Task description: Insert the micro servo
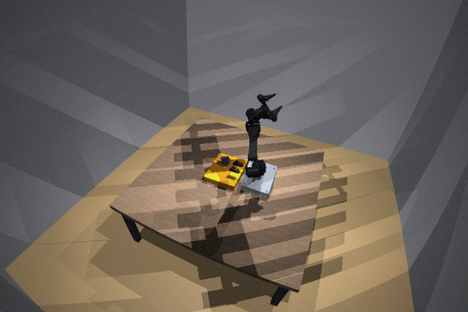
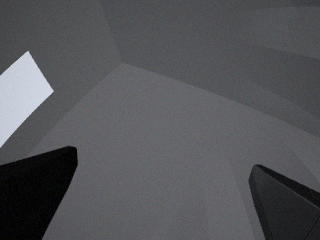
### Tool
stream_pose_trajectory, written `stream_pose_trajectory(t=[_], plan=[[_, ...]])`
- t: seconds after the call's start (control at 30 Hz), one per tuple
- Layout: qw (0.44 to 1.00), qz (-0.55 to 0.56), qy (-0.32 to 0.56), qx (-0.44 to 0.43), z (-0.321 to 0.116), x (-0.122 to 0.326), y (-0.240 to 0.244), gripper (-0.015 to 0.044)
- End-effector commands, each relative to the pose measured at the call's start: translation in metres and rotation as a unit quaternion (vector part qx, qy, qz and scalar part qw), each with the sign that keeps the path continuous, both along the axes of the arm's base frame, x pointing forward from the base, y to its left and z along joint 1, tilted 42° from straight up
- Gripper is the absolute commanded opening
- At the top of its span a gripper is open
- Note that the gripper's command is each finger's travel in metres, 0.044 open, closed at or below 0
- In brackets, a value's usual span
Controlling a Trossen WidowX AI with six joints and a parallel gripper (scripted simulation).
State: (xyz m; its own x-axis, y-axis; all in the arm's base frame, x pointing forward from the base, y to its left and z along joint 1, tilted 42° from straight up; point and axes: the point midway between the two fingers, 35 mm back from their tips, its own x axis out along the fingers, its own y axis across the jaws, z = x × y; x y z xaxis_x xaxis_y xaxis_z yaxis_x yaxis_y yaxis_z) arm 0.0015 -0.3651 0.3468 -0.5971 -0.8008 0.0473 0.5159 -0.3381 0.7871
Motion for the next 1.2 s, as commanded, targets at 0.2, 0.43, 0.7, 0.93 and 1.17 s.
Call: stream_pose_trajectory(t=[0.2,0.43,0.7,0.93,1.17], plan=[[0.987,0.095,0.077,0.102,-0.033,0.049,-0.023,0.0440],[0.962,0.167,0.133,0.171,-0.061,0.084,-0.034,0.0440],[0.944,0.210,0.157,0.203,-0.080,0.109,-0.036,0.0440],[0.909,0.266,0.200,0.250,-0.103,0.136,-0.036,0.0440],[0.854,0.336,0.253,0.307,-0.137,0.171,-0.030,0.0440]])
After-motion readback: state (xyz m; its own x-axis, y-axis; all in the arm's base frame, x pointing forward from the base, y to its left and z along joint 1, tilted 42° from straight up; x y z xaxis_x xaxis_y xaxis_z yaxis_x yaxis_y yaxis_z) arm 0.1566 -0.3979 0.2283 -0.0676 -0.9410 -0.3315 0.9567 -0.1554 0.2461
